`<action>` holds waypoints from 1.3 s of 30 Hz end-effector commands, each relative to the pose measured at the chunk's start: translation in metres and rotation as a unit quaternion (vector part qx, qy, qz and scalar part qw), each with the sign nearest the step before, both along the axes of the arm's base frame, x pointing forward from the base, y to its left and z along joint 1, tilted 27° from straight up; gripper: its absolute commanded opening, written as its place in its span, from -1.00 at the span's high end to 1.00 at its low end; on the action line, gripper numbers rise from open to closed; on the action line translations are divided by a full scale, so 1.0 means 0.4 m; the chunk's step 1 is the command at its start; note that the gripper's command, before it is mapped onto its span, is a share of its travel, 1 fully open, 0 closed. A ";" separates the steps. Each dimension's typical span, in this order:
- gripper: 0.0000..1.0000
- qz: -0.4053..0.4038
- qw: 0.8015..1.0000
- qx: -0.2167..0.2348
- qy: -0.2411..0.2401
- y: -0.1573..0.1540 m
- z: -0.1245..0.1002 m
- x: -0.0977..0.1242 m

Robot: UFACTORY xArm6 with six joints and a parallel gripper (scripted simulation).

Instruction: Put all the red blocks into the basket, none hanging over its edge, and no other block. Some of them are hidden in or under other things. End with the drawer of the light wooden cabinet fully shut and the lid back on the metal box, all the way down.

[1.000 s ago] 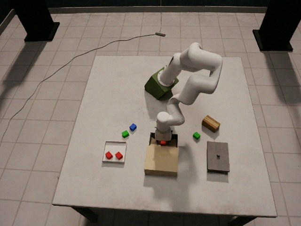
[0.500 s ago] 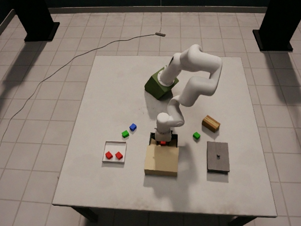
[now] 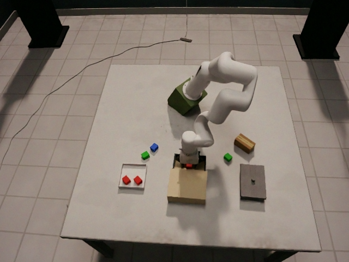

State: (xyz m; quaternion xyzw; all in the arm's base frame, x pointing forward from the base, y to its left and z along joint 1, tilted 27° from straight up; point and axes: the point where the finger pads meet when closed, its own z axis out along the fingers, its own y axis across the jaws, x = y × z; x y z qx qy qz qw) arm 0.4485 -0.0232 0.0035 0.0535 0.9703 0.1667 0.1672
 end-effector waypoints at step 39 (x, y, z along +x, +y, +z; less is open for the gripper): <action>1.00 0.000 1.000 0.000 -0.001 -0.001 0.003 0.002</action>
